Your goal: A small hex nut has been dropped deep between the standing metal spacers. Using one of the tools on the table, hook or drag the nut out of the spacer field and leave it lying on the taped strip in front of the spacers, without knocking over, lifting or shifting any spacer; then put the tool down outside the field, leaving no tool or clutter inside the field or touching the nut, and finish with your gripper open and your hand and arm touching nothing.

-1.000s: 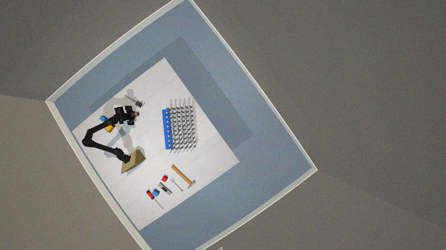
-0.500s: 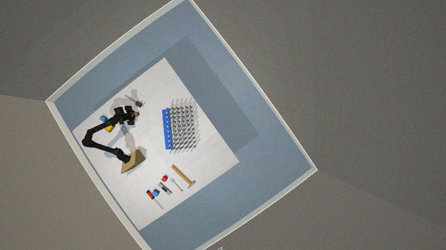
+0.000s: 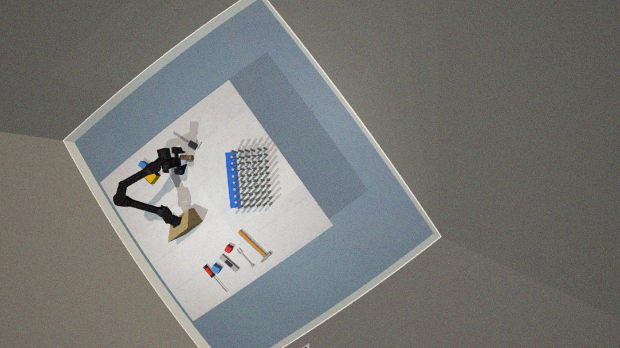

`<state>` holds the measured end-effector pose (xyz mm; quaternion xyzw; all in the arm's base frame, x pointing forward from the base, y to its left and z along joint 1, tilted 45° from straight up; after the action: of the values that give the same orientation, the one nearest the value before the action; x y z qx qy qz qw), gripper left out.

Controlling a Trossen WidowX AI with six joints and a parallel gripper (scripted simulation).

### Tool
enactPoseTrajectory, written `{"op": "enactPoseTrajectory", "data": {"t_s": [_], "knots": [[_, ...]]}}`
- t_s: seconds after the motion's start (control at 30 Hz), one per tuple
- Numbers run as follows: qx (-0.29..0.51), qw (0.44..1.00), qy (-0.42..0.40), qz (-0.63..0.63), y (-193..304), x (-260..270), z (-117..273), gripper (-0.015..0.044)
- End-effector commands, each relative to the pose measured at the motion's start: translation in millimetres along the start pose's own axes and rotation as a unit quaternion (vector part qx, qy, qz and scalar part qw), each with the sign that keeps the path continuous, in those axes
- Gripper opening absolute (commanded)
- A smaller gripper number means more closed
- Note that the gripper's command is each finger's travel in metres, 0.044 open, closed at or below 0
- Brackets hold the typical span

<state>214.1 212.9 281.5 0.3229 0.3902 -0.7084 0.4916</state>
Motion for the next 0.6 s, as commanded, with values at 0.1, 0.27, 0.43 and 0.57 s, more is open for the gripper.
{"op": "enactPoseTrajectory", "data": {"t_s": [0.1,0.27,0.43,0.57], "knots": [[0.007,1.0,0.02,0.02,-1.7,-17.0,36.8,0.044],[0.007,1.0,0.02,0.02,-1.7,-17.0,36.8,0.044],[0.007,1.0,0.02,0.02,-1.7,-17.0,36.8,0.044],[0.007,1.0,0.02,0.02,-1.7,-17.0,36.8,0.044]]}}
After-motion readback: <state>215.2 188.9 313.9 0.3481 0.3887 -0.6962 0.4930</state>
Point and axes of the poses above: the point midway between the two fingers, 35 mm back from their tips, its own z axis back along the fingers, its own x axis across the jaws, y = z × x, the point moved 10 cm from there along z, back along the fingers, and after that the axes turned 15 degrees about z, right-handed, at the moved point
